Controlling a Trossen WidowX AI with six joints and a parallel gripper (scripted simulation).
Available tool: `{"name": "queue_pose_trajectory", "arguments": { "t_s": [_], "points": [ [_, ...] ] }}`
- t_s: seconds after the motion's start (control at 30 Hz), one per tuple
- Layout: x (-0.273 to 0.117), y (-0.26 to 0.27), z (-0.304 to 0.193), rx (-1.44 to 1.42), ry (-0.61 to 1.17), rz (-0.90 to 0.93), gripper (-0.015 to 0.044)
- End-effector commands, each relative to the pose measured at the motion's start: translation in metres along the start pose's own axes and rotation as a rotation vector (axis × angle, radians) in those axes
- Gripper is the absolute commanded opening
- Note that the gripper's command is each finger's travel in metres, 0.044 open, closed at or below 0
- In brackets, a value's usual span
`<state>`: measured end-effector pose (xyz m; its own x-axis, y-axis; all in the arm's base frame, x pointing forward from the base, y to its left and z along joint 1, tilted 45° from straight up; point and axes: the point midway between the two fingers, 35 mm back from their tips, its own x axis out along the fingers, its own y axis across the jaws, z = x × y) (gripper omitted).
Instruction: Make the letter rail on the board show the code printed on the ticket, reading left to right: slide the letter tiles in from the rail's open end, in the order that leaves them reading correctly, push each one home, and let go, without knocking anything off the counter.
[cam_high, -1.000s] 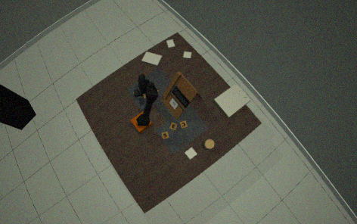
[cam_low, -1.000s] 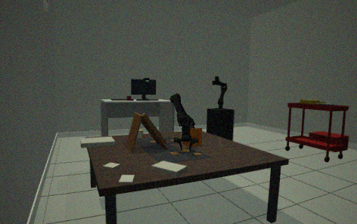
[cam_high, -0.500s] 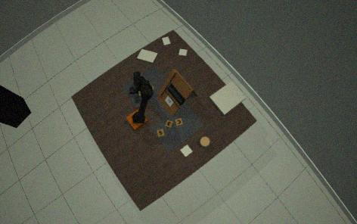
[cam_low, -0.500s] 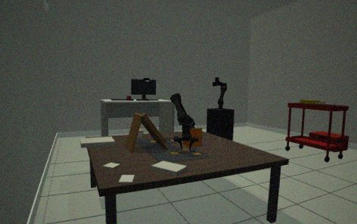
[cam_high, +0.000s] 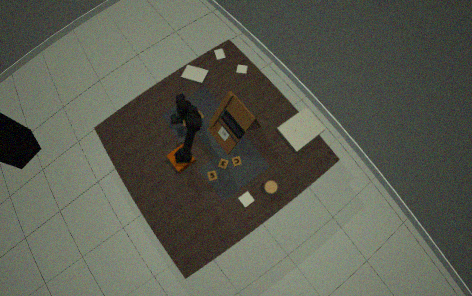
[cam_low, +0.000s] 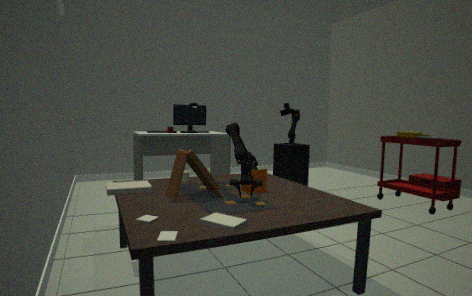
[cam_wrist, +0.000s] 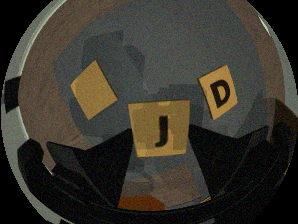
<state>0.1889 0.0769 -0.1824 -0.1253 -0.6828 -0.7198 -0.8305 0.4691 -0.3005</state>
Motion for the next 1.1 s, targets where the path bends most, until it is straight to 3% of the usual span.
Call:
{"name": "queue_pose_trajectory", "arguments": {
  "t_s": [0.0,0.27,1.07],
  "points": [
    [-0.003,0.000,0.001,0.006,-0.004,0.003,0.0000],
    [-0.010,-0.006,0.003,0.018,-0.032,0.013,0.0000],
    [-0.097,-0.091,0.013,0.229,-0.399,0.105,0.0000]
  ]
}}
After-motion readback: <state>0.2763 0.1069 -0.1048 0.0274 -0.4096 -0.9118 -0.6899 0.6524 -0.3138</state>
